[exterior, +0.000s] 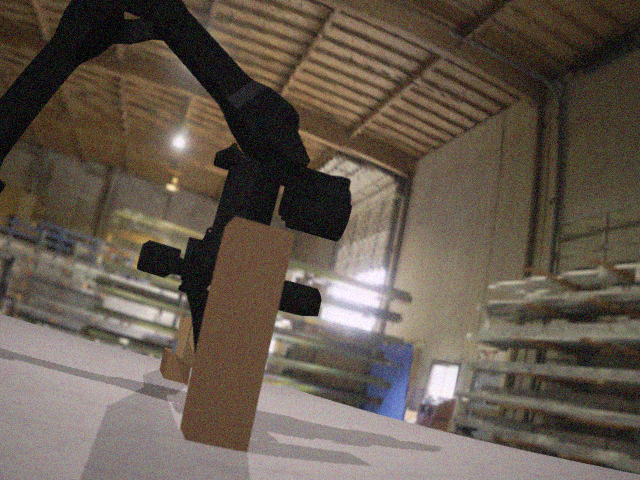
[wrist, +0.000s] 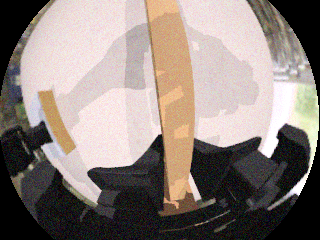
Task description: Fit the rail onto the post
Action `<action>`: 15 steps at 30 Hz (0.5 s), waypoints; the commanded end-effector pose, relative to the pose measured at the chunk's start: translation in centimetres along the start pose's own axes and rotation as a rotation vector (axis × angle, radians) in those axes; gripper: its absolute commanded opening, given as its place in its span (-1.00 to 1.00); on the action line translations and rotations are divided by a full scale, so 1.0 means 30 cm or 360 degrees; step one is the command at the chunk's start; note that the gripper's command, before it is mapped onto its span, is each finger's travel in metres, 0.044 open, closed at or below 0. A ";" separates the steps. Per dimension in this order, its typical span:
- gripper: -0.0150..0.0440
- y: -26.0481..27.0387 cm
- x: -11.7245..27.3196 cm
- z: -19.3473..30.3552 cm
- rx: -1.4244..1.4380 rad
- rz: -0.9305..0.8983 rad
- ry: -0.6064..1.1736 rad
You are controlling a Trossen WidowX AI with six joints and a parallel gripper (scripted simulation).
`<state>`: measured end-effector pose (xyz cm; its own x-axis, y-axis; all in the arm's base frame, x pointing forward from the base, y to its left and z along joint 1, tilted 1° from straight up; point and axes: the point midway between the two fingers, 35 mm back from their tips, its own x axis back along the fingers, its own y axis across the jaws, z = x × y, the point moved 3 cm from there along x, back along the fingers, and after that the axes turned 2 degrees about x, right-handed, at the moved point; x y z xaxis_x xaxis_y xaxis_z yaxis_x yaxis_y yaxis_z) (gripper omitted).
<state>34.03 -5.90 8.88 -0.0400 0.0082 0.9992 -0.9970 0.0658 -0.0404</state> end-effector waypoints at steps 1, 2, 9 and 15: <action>-0.49 0.000 0.008 0.016 -0.0006 0.0005 0.0019; -0.49 0.000 0.008 0.016 -0.0006 0.0005 0.0019; -0.49 0.000 0.005 0.016 -0.0006 0.0005 0.0019; -0.49 0.000 0.002 0.016 -0.0006 0.0005 0.0019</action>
<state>34.02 -5.90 8.88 -0.0394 0.0076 0.9992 -0.9970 0.0658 -0.0399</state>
